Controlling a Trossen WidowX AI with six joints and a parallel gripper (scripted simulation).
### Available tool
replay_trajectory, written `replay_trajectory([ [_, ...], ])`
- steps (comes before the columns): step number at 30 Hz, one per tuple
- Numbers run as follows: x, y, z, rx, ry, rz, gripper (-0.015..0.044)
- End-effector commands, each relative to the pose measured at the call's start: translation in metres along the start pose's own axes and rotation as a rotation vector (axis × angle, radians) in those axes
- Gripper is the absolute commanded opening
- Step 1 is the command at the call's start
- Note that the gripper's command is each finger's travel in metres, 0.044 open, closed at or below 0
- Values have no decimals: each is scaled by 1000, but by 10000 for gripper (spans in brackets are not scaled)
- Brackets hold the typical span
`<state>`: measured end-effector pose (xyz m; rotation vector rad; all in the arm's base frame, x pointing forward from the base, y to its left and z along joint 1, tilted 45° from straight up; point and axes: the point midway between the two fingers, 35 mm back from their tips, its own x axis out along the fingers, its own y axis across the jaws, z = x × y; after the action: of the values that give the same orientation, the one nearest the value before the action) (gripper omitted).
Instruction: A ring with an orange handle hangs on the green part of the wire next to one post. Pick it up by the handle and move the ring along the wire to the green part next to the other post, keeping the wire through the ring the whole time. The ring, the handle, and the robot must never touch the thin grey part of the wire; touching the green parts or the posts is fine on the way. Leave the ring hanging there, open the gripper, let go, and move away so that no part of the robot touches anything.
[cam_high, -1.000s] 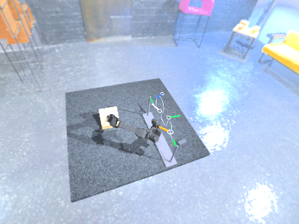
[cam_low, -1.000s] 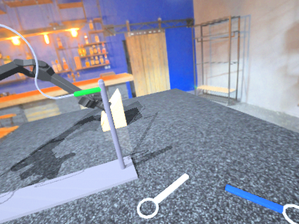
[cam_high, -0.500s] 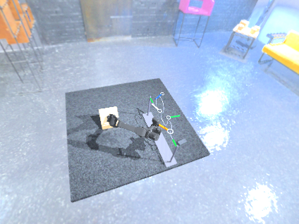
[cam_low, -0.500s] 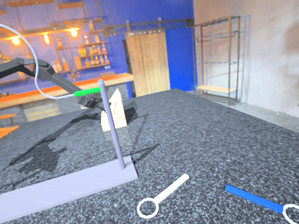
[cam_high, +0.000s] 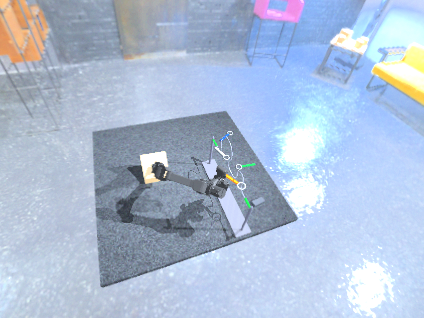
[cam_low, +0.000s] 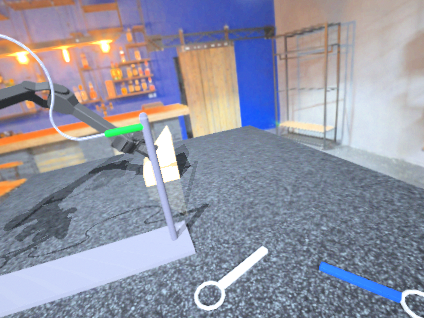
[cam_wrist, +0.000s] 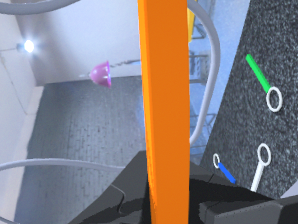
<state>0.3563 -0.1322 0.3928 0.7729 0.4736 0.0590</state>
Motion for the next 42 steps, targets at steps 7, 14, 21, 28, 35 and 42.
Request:
replay_trajectory([
  [7, -3, 15, 2, 42, -4, 37, -150],
  [14, -3, 21, 2, 72, -3, 50, -150],
  [21, -4, 27, 3, 98, -2, 62, -150],
  [28, -4, 33, 4, 121, -1, 70, -150],
  [35, -6, 39, 6, 129, 0, 71, -150],
  [42, -6, 40, 7, 97, -1, 48, -150],
])
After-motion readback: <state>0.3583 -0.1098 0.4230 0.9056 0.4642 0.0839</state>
